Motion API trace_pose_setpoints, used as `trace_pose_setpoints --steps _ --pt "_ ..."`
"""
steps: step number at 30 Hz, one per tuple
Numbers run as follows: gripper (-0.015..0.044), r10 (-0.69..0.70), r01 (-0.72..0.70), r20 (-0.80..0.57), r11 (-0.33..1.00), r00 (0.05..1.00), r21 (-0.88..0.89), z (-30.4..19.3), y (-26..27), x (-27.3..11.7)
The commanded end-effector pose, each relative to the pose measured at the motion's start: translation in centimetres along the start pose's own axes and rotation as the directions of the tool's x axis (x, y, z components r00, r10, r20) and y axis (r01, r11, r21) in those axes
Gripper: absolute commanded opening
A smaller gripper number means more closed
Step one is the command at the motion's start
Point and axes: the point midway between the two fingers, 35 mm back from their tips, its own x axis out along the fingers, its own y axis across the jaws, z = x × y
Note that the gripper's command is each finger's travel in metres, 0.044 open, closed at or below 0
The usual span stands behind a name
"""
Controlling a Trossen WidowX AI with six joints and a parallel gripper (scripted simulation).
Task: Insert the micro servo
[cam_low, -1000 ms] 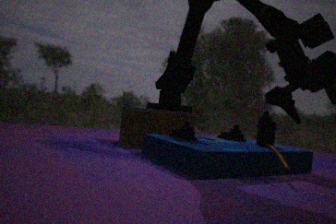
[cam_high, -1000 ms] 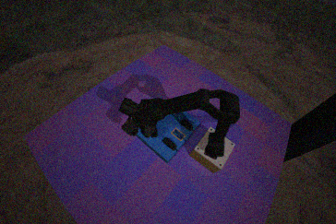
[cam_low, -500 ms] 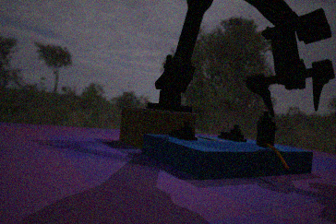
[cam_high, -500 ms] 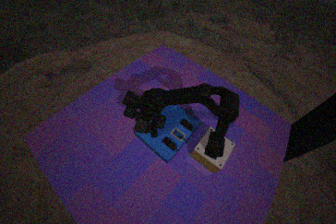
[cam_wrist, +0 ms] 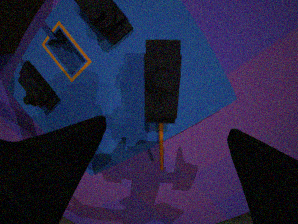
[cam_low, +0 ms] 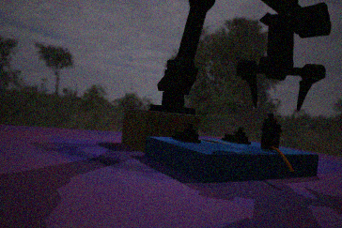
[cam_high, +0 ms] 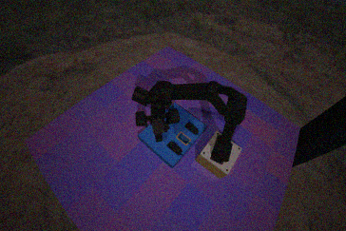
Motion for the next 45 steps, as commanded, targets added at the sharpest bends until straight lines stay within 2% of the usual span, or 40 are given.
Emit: trace_pose_setpoints --steps 1,6,11,31,43,45 --pt "0.0440 0.013 -0.011 0.033 0.998 0.999 -0.057 0.2 0.5 -0.3" --pt "0.0440 0.013 -0.011 0.033 0.998 0.999 -0.057 0.2 0.5 0.1" --pt "0.0440 0.013 -0.011 0.034 0.998 0.999 -0.057 0.3 0.5 2.2" --pt "0.0440 0.013 -0.011 0.034 0.998 0.999 -0.057 0.4 0.6 4.3" --pt "0.0125 0.013 -0.011 0.034 0.998 0.999 -0.057 0.4 0.6 4.3" --pt "0.0112 0.013 -0.011 0.034 0.998 0.999 -0.057 0.4 0.6 4.3"
